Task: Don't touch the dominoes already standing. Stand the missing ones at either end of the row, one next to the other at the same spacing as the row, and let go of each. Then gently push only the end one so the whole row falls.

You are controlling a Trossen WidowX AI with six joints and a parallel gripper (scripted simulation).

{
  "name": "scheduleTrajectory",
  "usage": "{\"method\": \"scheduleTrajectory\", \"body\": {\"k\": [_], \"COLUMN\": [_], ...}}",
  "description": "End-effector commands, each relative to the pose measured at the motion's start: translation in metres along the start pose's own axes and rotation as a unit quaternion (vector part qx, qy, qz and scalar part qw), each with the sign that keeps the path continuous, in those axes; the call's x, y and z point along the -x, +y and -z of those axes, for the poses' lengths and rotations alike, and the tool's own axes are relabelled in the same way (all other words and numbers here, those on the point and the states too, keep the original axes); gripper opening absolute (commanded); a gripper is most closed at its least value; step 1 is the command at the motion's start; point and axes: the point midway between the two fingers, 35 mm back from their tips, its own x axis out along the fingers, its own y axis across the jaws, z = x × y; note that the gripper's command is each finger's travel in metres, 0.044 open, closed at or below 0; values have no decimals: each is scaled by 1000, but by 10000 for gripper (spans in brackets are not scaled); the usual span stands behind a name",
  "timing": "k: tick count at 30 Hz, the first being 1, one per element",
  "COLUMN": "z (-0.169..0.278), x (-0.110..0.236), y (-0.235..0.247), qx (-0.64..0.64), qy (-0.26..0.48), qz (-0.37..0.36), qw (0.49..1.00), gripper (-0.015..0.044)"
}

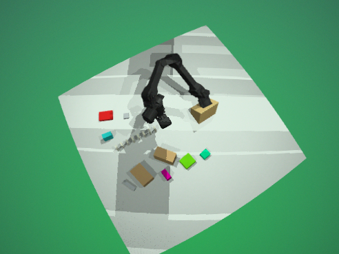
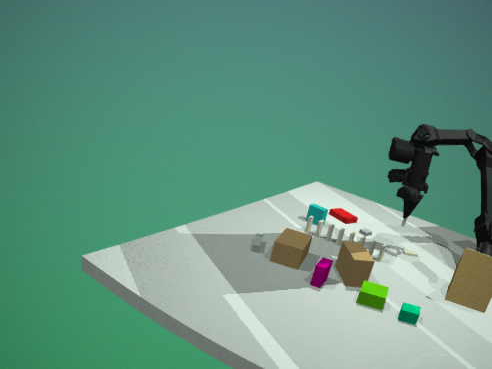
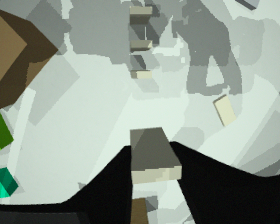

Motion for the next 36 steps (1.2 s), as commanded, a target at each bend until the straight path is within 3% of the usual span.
{"method": "scheduleTrajectory", "body": {"k": [1, 5, 26, 36], "z": [-1, -2, -1, 0], "x": [0, -9, -126, -129], "y": [-4, -3, -6, -6], "qx": [-19, -19, -20, -20], "qy": [0, 0, -1, -1], "qz": [2, 1, 5, 5], "qw": [1000, 1000, 1000, 1000], "gripper": [107, 107, 107, 107]}}
